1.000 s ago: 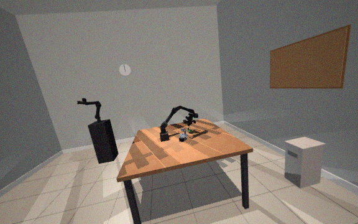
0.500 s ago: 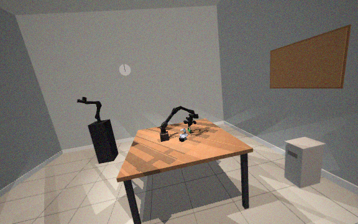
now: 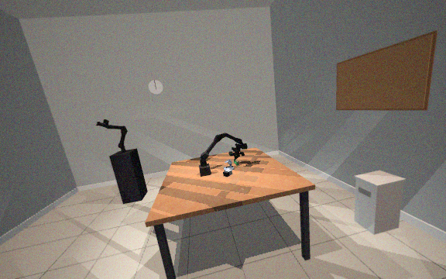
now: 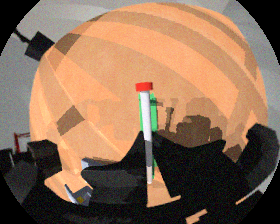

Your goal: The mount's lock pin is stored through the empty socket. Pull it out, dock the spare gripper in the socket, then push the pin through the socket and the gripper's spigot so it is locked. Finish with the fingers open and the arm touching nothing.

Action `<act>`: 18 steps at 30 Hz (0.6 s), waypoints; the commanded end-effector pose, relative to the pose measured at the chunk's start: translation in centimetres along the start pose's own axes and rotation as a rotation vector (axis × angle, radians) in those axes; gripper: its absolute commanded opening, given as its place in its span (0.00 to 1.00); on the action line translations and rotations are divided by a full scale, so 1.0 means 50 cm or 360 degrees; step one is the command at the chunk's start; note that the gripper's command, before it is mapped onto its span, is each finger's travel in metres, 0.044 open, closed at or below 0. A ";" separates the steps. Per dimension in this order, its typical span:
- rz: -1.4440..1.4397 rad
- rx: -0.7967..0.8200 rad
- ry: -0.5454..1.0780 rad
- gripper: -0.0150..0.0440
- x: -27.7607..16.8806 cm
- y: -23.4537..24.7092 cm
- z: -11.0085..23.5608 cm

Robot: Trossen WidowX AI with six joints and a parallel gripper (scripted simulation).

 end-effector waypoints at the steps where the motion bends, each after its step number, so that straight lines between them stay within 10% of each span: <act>1: 0.0002 0.0000 -0.0001 0.25 -0.006 -0.001 -0.017; 18: -0.0010 -0.0014 0.0001 0.25 -0.017 -0.002 -0.043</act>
Point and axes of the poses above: the point midway between the two fingers, 35 mm back from their tips, its own z axis back along the fingers, its own y axis across the jaws, x = y × z, the point moved 7 cm from there along z, back along the fingers, and after that the axes turned 10 degrees about z, right-handed, at the moved point
